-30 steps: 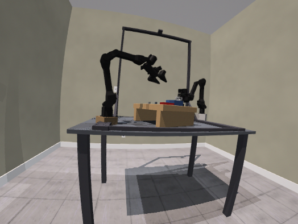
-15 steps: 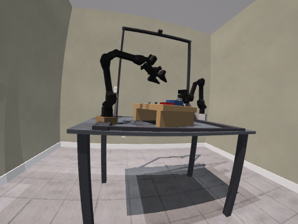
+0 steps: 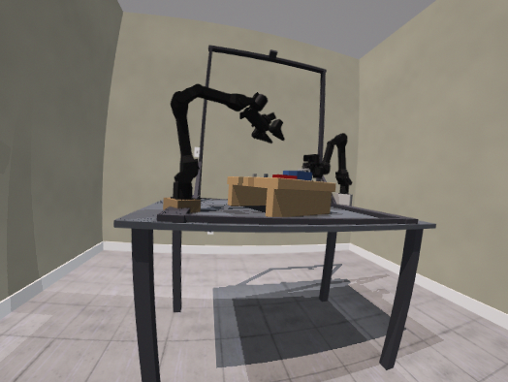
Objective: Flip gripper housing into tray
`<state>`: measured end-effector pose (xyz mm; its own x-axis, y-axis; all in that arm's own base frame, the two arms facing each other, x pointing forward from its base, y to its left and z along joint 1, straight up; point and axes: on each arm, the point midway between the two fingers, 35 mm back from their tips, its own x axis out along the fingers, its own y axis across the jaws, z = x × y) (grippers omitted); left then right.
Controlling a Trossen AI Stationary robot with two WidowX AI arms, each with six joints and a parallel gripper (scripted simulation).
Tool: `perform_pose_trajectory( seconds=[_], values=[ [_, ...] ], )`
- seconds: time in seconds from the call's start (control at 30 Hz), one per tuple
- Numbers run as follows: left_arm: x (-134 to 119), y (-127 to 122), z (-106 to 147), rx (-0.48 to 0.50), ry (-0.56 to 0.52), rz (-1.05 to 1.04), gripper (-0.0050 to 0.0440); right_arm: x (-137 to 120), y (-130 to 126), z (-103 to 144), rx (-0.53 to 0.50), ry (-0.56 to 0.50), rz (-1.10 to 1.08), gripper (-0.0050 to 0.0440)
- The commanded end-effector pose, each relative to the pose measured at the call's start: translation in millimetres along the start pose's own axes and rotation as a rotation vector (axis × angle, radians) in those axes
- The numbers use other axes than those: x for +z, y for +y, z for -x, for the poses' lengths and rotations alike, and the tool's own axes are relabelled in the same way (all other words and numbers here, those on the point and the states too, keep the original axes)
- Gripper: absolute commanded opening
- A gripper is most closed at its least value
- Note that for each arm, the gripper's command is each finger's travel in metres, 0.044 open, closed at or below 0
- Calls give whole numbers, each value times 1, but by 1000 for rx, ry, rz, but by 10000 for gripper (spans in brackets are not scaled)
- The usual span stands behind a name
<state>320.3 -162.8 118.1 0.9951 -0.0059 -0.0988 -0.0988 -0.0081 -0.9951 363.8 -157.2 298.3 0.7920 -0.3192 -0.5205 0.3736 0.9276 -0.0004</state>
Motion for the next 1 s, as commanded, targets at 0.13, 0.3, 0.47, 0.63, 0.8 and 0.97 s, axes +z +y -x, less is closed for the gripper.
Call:
perform_pose_trajectory(
  seconds=[0.13, 0.3, 0.47, 0.63, 0.8, 0.97],
  values=[
    [-1, 2, -1, -10, 0, 6, 113, 8, -1, 6, -4, -25, -2, 437],
    [0, 4, -1, -10, 0, 6, 113, 8, -1, 6, -4, -25, -2, 437],
    [0, 8, -2, -10, 0, 5, 113, 8, -1, 6, -4, -25, -2, 437],
    [0, 12, -2, -10, 0, 5, 113, 8, -1, 6, -4, -25, -2, 437],
    [1, 14, -2, -10, 0, 5, 113, 8, -1, 6, -4, -25, -2, 437],
    [1, 14, -2, -10, 0, 5, 123, 8, -1, 6, -4, -25, -2, 437]
  ],
)
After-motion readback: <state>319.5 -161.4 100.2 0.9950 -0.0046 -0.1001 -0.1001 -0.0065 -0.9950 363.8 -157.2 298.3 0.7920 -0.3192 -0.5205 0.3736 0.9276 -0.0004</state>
